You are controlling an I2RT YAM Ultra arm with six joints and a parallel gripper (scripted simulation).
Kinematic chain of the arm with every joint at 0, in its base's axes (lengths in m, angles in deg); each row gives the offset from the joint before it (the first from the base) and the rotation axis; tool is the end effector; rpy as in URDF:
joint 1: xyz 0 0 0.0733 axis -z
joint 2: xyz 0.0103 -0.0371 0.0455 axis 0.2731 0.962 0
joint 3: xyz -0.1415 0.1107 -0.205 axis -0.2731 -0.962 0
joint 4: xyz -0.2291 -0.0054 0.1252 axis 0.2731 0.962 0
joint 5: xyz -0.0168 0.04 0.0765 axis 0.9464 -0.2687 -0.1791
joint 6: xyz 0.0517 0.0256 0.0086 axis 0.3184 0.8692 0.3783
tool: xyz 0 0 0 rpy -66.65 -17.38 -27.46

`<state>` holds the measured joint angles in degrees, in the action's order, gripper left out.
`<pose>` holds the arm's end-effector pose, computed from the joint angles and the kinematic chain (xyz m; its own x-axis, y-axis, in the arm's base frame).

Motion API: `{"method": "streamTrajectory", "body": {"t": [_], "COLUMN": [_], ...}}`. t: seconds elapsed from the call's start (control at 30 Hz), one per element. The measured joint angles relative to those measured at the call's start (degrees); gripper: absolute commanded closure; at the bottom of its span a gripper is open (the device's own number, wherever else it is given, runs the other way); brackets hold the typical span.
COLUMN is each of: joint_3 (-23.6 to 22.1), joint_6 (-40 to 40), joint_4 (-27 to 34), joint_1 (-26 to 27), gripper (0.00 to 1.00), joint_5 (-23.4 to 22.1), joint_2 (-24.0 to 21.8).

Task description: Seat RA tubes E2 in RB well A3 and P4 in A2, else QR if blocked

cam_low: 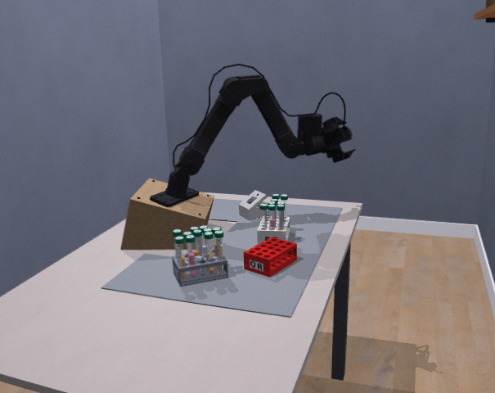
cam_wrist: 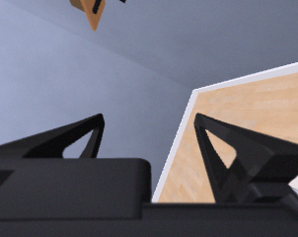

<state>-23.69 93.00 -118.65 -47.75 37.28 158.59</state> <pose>0.3418 0.2389 0.2659 -0.6656 0.4939 -0.5596 -0.6023 0.0874 0.7935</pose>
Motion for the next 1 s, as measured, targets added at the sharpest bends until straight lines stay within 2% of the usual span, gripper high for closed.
{"method": "streamTrajectory", "body": {"t": [0.53,0.57,0.7,1.0], "joint_3": [0.0,0.0,0.0,0.0], "joint_6": [0.0,0.0,-1.3,-5.1], "joint_4": [0.0,0.0,2.1,8.1], "joint_1": [0.0,0.0,0.3,4.9], "gripper": [0.0,0.7,0.7,0.7], "joint_5": [0.0,0.0,0.6,1.9], "joint_2": [0.0,0.0,-0.9,-2.8]}}
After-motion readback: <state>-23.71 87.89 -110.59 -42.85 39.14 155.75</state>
